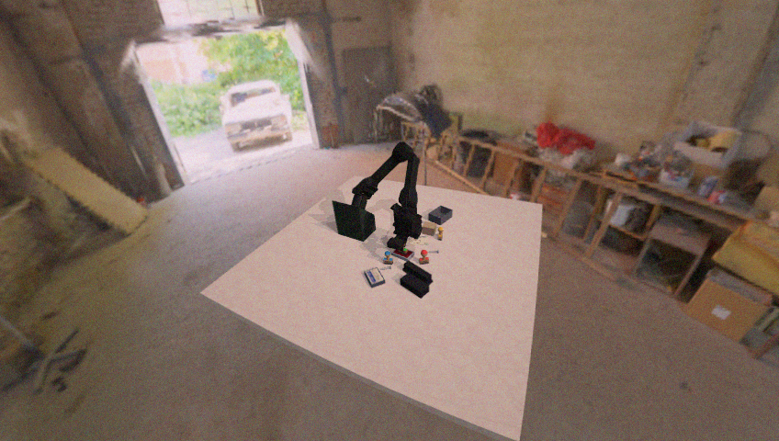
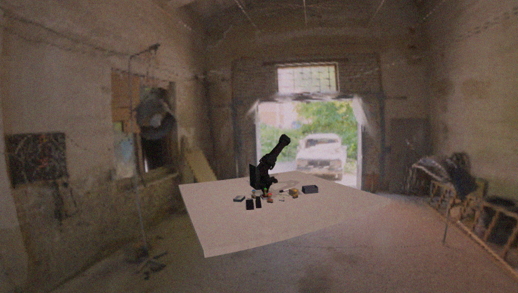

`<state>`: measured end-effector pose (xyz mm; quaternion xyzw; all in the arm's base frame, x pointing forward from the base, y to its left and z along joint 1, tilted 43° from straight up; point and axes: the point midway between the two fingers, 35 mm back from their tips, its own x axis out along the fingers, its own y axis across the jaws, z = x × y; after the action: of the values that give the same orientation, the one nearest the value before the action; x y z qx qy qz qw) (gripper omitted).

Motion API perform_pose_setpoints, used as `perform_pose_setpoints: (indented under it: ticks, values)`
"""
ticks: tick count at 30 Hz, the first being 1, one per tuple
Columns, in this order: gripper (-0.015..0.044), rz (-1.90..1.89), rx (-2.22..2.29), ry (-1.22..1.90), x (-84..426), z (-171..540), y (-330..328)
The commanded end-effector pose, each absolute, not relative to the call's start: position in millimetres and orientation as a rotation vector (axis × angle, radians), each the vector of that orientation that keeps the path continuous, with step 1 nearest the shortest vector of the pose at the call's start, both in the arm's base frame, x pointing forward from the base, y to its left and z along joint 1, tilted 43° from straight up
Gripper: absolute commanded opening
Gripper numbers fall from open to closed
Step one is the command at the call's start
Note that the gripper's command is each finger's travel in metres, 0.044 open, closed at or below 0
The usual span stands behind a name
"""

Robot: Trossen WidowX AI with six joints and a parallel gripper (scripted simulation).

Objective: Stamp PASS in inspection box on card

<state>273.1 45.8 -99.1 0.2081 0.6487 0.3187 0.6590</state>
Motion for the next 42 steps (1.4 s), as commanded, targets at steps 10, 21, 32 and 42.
perform_pose_setpoints:
  ticks: [10,21,32,42]
  values:
    - [0.0,0.723,0.474,1.468,273.1,-100.2,47.7]
    - [0.0,0.723,0.474,1.468,273.1,-100.6,48.0]
    - [0.0,0.723,0.474,1.468,273.1,-100.3,47.8]
    - [0.0,0.723,0.474,1.468,273.4,-96.8,44.4]
